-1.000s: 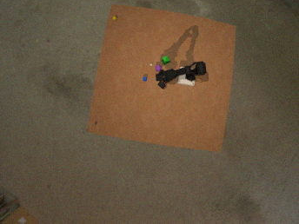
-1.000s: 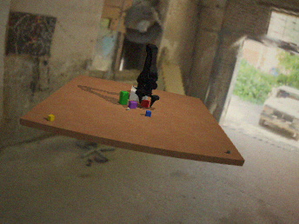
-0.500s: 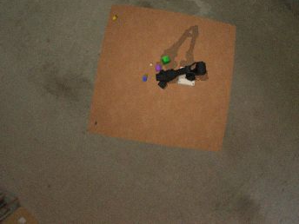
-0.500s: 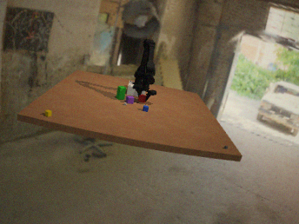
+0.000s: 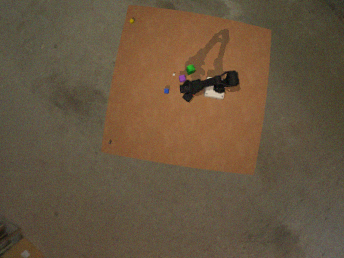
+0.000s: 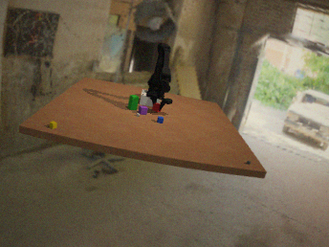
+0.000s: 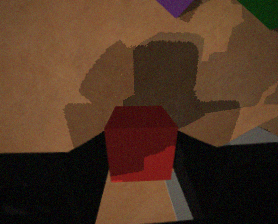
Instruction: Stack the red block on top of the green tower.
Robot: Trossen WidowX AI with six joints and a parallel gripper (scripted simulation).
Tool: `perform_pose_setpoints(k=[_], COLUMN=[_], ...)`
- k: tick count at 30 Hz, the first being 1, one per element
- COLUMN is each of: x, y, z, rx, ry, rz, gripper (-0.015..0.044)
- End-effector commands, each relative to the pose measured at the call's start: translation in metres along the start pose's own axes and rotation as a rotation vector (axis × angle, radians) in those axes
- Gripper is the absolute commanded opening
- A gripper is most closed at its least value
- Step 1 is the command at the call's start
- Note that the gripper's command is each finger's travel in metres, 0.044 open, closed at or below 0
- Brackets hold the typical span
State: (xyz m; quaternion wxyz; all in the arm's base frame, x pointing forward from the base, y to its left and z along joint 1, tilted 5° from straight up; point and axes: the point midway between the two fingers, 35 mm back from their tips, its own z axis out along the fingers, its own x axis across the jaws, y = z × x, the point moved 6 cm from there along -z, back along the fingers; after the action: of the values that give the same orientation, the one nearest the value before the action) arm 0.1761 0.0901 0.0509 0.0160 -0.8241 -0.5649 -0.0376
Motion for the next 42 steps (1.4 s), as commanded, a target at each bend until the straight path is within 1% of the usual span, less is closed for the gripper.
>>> perform_pose_setpoints(k=[1,20,30,42], x=[0.004,0.003,0.001,-0.019], y=[0.003,0.002,0.004,0.04], z=[-0.014,-0.107,-0.11,-0.111], rx=[-0.014,-0.015,-0.016,-0.026], ry=[0.011,0.011,0.011,0.005], rz=[0.001,0.001,0.003,0.019], gripper=[0.0,0.0,0.0,0.0])
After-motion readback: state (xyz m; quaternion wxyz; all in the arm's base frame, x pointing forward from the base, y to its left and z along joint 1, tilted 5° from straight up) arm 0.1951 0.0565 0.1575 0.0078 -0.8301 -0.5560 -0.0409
